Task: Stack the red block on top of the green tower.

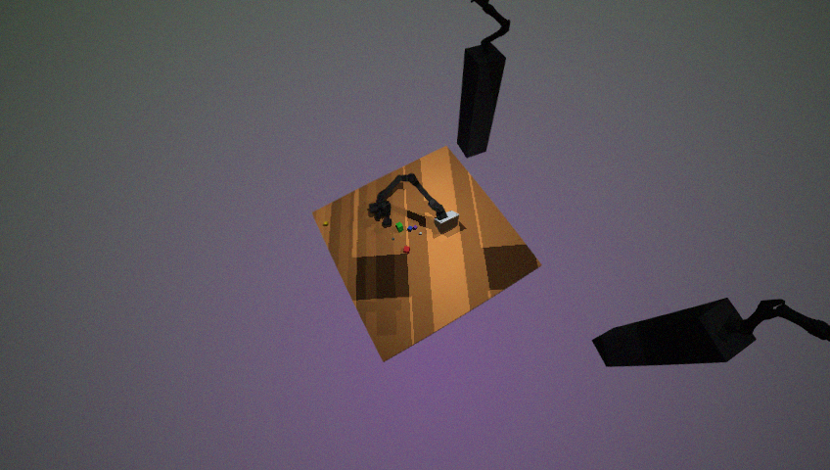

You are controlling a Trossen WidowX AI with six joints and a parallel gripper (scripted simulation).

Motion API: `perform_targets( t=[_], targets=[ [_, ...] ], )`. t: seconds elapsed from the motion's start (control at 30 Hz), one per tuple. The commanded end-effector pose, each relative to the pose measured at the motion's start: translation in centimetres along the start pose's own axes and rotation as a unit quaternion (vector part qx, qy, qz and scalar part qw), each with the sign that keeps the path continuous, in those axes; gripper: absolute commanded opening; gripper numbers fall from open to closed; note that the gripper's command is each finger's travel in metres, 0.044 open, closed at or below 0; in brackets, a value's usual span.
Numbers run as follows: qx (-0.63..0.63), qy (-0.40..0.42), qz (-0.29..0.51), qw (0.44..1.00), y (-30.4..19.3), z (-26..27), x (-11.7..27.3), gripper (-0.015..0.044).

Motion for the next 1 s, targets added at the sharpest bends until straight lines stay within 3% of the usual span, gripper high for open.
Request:
perform_targets(
  t=[0.0,0.53,0.97],
  targets=[
    [-0.022,0.013,-0.007,1.0,0.2,3.8,0.7,0.044],
    [-0.081,0.01,-0.011,0.997,-5.0,19.2,3.3,0.044],
    [-0.118,-0.028,-0.037,0.992,-11.1,26.5,4.3,0.044]
  ],
)
Point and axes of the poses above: the point midway between the two fingers, 35 mm back from their tips, its own x axis back along the fingers, its own z axis across the jaws, y = z × x, the point moved 2 cm from there along x, back along the fingers, and after that the axes turned 2 degrees about x, right-handed, at the moved point
